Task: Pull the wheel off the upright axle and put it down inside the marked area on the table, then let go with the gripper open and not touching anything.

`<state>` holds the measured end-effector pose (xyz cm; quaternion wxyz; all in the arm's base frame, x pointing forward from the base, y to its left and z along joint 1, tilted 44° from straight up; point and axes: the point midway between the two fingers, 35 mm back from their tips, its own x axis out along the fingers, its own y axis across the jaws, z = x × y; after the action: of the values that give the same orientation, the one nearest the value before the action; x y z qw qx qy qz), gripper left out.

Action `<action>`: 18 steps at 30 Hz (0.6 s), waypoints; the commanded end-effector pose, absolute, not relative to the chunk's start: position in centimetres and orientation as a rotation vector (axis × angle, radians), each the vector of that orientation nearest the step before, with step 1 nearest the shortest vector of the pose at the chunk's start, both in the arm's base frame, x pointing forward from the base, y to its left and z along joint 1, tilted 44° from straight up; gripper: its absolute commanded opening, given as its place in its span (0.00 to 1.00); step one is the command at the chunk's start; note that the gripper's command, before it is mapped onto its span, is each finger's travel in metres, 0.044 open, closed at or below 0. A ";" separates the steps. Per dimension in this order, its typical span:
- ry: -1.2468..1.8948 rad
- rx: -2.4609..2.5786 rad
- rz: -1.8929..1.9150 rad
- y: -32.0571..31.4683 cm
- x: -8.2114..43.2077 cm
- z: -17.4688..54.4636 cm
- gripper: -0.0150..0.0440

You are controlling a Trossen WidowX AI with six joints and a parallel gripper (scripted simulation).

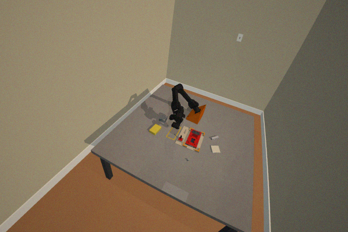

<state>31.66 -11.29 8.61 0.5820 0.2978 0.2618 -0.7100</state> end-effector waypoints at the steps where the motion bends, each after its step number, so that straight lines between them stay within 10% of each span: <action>1: 0.609 0.692 -1.661 -12.0 30.6 9.4 0.25; 18: 0.606 0.691 -1.663 -13.9 28.5 9.7 0.25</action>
<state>28.92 -13.20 10.14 0.5829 0.2987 0.2599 -0.7095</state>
